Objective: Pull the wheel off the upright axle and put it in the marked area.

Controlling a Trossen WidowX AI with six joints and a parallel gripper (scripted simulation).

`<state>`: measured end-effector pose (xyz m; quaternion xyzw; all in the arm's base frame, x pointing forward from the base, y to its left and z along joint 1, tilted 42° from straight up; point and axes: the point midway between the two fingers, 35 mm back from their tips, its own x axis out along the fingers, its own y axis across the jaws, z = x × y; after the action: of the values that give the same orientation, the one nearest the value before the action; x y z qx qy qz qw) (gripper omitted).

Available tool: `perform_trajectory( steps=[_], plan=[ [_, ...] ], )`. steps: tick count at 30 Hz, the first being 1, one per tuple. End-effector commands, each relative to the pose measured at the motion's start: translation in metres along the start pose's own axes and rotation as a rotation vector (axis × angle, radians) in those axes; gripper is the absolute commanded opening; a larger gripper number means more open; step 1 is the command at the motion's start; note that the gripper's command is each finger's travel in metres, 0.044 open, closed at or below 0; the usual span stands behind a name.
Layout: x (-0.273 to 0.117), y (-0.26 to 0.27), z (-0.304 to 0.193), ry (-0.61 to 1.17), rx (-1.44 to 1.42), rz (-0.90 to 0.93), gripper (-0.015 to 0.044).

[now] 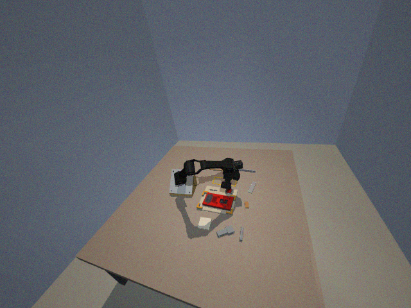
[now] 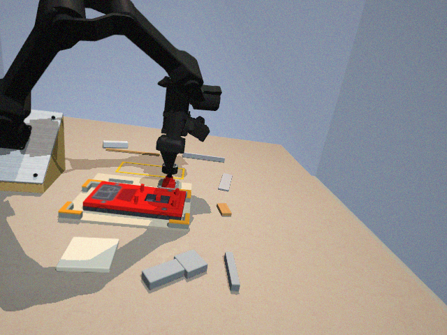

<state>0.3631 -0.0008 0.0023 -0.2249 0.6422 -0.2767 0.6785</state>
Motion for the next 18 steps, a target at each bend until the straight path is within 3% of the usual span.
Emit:
perform_trajectory(
  steps=[1, 18],
  plan=[
    [-0.0048, 0.0012, 0.0011, -0.008, 0.002, 0.005, 0.0],
    [-0.0105, 0.0013, 0.001, -0.008, 0.002, 0.005, 0.0]
  ],
)
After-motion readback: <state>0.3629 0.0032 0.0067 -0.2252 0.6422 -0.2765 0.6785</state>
